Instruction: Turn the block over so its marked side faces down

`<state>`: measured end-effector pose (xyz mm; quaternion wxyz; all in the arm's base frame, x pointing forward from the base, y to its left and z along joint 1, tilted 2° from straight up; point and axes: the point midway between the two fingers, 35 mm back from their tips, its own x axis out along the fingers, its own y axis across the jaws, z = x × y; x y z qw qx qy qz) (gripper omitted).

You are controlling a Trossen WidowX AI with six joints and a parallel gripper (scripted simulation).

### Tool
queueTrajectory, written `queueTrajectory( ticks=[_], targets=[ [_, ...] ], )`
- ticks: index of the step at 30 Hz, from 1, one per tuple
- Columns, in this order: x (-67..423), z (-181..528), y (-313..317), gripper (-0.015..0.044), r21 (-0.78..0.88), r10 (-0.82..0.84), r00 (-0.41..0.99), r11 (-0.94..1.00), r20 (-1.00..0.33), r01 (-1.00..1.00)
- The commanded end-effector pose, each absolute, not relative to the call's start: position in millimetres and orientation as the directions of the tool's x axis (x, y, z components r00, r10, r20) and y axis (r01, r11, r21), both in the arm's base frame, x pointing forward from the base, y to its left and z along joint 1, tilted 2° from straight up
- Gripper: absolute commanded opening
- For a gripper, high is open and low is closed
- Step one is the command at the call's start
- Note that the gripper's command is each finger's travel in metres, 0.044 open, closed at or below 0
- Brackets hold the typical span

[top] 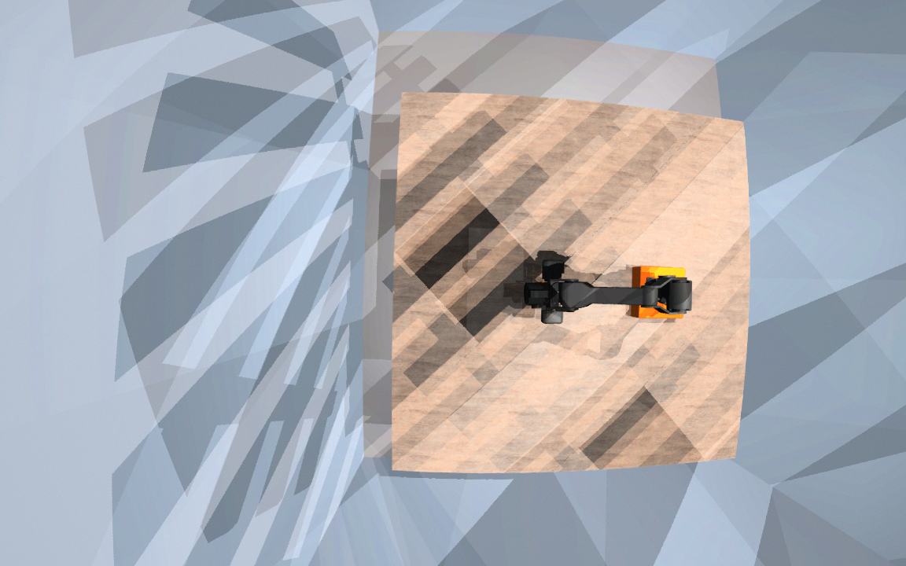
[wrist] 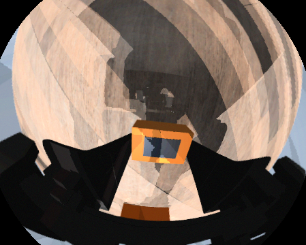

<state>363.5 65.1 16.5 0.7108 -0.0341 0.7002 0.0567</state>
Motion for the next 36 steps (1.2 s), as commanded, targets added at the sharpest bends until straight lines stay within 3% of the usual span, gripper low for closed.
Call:
queueTrajectory(
  ticks=[1, 36],
  targets=[
    [365.4, 18.5, 65.6, 0.0, 0.033, 0.037, 0.036, 0.992, -0.999, -0.126],
    [359.4, 11.4, 65.1, 0.0, 0.033, 0.096, 0.542, 0.992, -0.835, -0.125]
  ],
)
